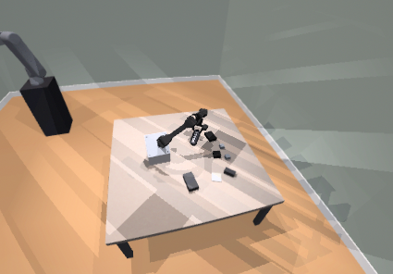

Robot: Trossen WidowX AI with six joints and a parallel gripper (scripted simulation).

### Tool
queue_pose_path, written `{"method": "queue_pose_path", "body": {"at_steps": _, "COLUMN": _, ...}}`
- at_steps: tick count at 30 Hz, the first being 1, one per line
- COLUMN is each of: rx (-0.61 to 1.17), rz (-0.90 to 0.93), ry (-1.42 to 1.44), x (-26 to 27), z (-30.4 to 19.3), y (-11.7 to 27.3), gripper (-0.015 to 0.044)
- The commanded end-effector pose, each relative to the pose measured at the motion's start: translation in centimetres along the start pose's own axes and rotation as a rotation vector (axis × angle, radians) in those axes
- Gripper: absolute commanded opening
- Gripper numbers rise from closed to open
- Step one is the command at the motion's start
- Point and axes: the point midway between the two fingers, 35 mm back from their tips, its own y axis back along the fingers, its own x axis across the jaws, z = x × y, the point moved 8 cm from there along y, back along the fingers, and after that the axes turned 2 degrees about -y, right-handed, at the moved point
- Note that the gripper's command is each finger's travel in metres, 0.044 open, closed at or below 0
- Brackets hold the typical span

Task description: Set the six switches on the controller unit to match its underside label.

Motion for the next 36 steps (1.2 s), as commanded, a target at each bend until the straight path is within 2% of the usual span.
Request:
{"method": "queue_pose_path", "body": {"at_steps": 1, "rx": 0.008, "rz": -0.003, "ry": 0.003, "x": -0.1, "z": -0.6, "y": 0.3, "gripper": 0.0336}}
{"method": "queue_pose_path", "body": {"at_steps": 36, "rx": 0.009, "rz": -0.002, "ry": 0.004, "x": -0.1, "z": -2.7, "y": 1.7, "gripper": 0.0336}}
